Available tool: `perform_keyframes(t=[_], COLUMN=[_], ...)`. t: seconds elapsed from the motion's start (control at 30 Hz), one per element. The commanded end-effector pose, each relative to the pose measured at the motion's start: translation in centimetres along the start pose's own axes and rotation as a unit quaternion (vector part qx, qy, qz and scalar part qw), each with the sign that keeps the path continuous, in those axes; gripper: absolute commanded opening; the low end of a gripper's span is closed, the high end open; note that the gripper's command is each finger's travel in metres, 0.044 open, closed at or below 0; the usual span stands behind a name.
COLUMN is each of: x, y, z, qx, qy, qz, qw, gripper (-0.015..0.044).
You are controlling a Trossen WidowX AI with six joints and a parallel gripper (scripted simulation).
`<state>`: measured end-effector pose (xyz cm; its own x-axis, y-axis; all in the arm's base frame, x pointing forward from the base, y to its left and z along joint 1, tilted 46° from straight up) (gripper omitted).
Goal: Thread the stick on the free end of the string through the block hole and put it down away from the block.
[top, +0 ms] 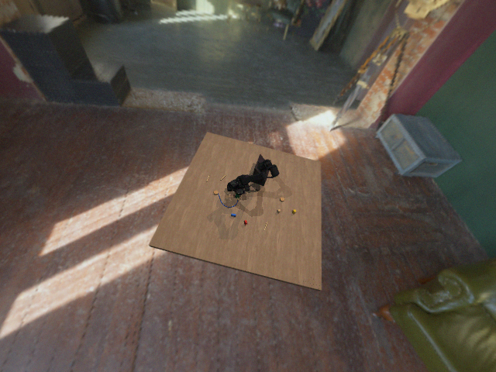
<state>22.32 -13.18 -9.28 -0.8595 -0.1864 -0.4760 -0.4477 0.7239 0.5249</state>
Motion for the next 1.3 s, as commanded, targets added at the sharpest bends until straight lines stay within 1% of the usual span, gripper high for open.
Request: perform_keyframes(t=[0.0,0.4,1.27], x=[-0.11,-0.11,-0.11], y=[0.07,0.07,0.07], z=[0.19,0.19,0.19], qx=[0.000,0.000,0.000], qy=[0.007,0.007,0.007], qz=[-0.004,-0.004,-0.004], qw=[1.000,1.000,1.000], gripper=[0.0077,0.0000,0.0000])
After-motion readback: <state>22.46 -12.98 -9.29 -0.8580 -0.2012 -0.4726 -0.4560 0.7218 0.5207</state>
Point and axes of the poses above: the point midway between the two fingers, 35 mm back from their tips, its own z axis out along the fingers, its own y axis across the jaws, x = y × z, the point moved 9 cm from there along -z, back along the fingers, and after that the axes turned 13 degrees about -z, right-handed, at the moved point
